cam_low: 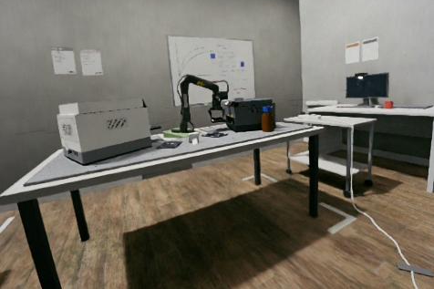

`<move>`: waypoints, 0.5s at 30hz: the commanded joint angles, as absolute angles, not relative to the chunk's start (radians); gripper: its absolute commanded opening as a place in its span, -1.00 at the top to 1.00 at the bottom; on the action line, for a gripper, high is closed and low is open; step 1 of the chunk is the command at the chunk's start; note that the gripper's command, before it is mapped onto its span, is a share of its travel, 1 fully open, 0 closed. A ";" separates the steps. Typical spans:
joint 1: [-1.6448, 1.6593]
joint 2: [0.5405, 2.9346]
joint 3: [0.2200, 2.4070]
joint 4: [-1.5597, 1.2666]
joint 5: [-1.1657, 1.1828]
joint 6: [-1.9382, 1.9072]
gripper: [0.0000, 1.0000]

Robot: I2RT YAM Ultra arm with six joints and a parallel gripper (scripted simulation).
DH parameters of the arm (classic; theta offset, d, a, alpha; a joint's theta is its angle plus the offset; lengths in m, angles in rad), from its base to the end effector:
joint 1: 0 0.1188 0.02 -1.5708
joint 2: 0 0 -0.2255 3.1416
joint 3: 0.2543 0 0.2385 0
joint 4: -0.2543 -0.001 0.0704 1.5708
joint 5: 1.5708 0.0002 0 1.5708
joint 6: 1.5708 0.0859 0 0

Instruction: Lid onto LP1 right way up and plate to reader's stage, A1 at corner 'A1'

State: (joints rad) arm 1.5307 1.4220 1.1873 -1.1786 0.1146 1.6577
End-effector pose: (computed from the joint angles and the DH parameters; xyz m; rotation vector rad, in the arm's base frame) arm 0.0188 0.2487 0.1926 0.2054 3.0144 0.2424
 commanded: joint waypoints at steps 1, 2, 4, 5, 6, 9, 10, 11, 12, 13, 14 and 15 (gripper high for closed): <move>1.526 1.394 1.166 -1.170 0.122 1.648 -1.00; 1.525 1.394 1.164 -1.162 0.122 1.647 -1.00; 1.525 1.394 1.181 -1.160 0.122 1.648 -1.00; 1.525 1.394 1.180 -1.165 0.122 1.648 -1.00; 1.530 1.412 1.183 -1.172 0.117 1.654 -1.00; 1.525 1.394 1.179 -1.176 0.124 1.648 -1.00; 1.525 1.394 1.179 -1.176 0.124 1.648 -1.00; 1.525 1.394 1.179 -1.176 0.124 1.648 -1.00; 1.525 1.394 1.179 -1.176 0.124 1.648 -1.00; 1.530 1.412 1.183 -1.172 0.117 1.654 -0.99; 1.530 1.412 1.183 -1.172 0.117 1.654 -0.97; 1.530 1.412 1.183 -1.172 0.117 1.654 -0.96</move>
